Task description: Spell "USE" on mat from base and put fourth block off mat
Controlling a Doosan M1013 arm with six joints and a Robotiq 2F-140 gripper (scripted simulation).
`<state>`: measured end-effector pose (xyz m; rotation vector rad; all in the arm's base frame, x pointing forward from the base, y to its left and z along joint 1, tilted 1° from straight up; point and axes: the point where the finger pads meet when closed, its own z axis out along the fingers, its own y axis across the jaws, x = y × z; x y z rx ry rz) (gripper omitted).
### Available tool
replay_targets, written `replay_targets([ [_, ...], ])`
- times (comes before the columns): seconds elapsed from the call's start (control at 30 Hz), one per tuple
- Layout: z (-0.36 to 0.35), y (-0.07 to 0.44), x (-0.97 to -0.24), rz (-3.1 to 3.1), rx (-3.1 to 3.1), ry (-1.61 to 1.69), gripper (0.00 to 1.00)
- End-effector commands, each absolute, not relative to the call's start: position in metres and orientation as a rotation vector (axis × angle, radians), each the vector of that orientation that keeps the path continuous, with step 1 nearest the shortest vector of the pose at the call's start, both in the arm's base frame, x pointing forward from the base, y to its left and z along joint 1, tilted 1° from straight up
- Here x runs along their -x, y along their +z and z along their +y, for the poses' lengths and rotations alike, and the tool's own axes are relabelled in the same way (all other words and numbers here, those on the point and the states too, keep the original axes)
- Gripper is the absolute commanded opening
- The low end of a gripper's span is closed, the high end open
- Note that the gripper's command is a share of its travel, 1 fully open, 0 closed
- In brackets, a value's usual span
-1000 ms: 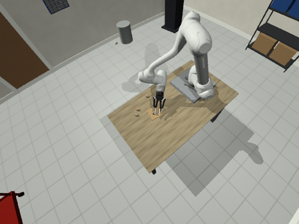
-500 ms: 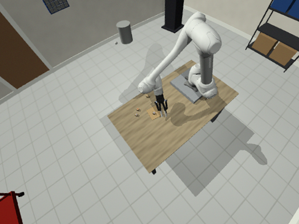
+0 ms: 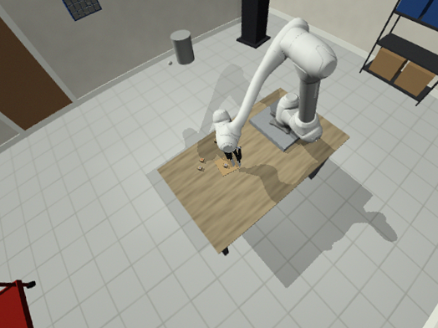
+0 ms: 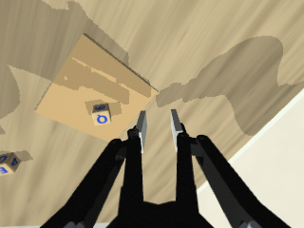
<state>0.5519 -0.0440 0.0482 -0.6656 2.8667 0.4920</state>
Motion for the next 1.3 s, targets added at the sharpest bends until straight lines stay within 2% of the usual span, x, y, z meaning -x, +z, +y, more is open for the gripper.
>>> replay_targets([
  [0.0, -0.063, 0.058, -0.563, 2.979, 0.646, 0.342, 0.25],
  [0.07, -0.063, 0.058, -0.563, 2.979, 0.646, 0.342, 0.25],
  [0.3, -0.102, 0.084, -0.589, 3.071, 0.557, 0.034, 0.25],
  [0.47, -0.107, 0.089, -0.594, 3.076, 0.543, -0.008, 0.25],
  [0.5, -0.107, 0.089, -0.594, 3.076, 0.543, -0.008, 1.0],
  [1.2, -0.109, 0.085, -0.59, 3.048, 0.682, -0.009, 1.0],
  [1.23, -0.109, 0.085, -0.59, 3.048, 0.682, -0.009, 0.37],
  [1.27, -0.109, 0.085, -0.59, 3.048, 0.682, -0.009, 0.37],
])
